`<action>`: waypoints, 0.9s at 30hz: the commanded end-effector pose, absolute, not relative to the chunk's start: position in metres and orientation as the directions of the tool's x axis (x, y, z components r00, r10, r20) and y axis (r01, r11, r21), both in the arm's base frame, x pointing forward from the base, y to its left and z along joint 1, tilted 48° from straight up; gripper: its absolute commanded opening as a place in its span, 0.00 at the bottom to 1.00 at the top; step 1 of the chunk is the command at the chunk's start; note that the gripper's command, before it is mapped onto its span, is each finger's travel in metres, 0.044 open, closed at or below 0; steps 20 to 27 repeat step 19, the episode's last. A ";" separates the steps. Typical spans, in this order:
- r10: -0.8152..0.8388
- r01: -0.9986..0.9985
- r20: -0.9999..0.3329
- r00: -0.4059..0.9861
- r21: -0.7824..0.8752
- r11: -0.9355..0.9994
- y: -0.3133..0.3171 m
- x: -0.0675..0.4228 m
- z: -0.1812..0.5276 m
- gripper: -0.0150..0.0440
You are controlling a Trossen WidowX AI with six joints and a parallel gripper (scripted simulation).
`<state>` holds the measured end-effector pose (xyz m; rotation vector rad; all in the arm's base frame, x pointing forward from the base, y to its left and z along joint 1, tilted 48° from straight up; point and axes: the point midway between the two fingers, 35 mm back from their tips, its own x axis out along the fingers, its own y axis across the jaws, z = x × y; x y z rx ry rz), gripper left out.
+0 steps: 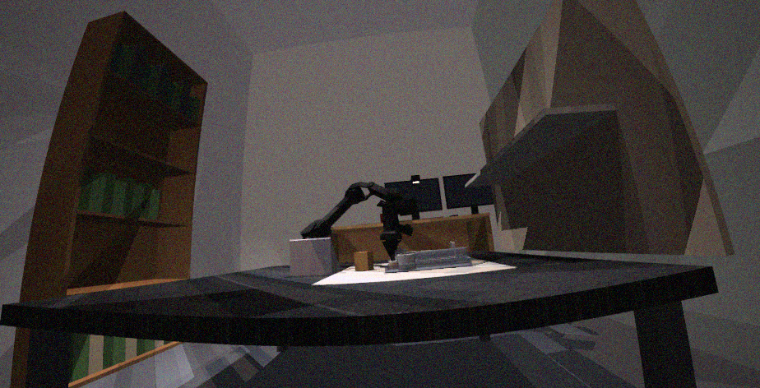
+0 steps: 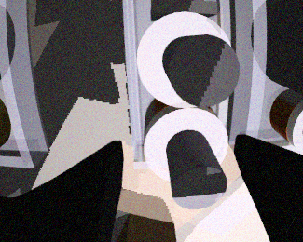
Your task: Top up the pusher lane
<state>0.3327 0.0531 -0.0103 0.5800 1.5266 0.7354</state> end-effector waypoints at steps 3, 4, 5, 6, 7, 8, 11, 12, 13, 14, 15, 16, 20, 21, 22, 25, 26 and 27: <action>0.734 -0.069 -0.674 -0.080 0.738 0.671 0.042 0.336 -0.003 0.71; 0.734 -0.069 -0.674 -0.080 0.738 0.671 0.042 0.336 -0.003 0.71; 0.734 -0.069 -0.675 -0.080 0.738 0.671 0.042 0.336 -0.002 0.71; 0.734 -0.069 -0.675 -0.080 0.738 0.671 0.042 0.335 -0.002 0.71; 0.734 -0.069 -0.675 -0.080 0.738 0.671 0.042 0.333 -0.002 0.71; 0.734 -0.069 -0.675 -0.080 0.738 0.671 0.041 0.331 -0.002 0.71; 0.733 -0.068 -0.675 -0.080 0.738 0.672 0.039 0.323 -0.002 0.71; 0.733 -0.068 -0.675 -0.080 0.738 0.672 0.039 0.319 -0.002 0.71; 0.733 -0.068 -0.675 -0.080 0.738 0.672 0.038 0.316 -0.002 0.71; 0.733 -0.068 -0.675 -0.080 0.738 0.672 0.038 0.313 -0.002 0.71; 0.733 -0.068 -0.675 -0.080 0.738 0.672 0.037 0.310 -0.002 0.71; 0.733 -0.068 -0.675 -0.080 0.737 0.672 0.037 0.306 -0.002 0.71; 0.733 -0.067 -0.675 -0.081 0.737 0.672 0.036 0.296 -0.002 0.71; 0.733 -0.067 -0.675 -0.081 0.737 0.672 0.036 0.296 -0.002 0.71; 0.733 -0.067 -0.675 -0.081 0.737 0.672 0.036 0.296 -0.002 0.71; 0.733 -0.067 -0.675 -0.081 0.737 0.672 0.036 0.296 -0.002 0.71; 0.733 -0.067 -0.675 -0.081 0.737 0.672 0.036 0.296 -0.002 0.71; 0.733 -0.067 -0.675 -0.081 0.737 0.672 0.036 0.296 -0.002 0.71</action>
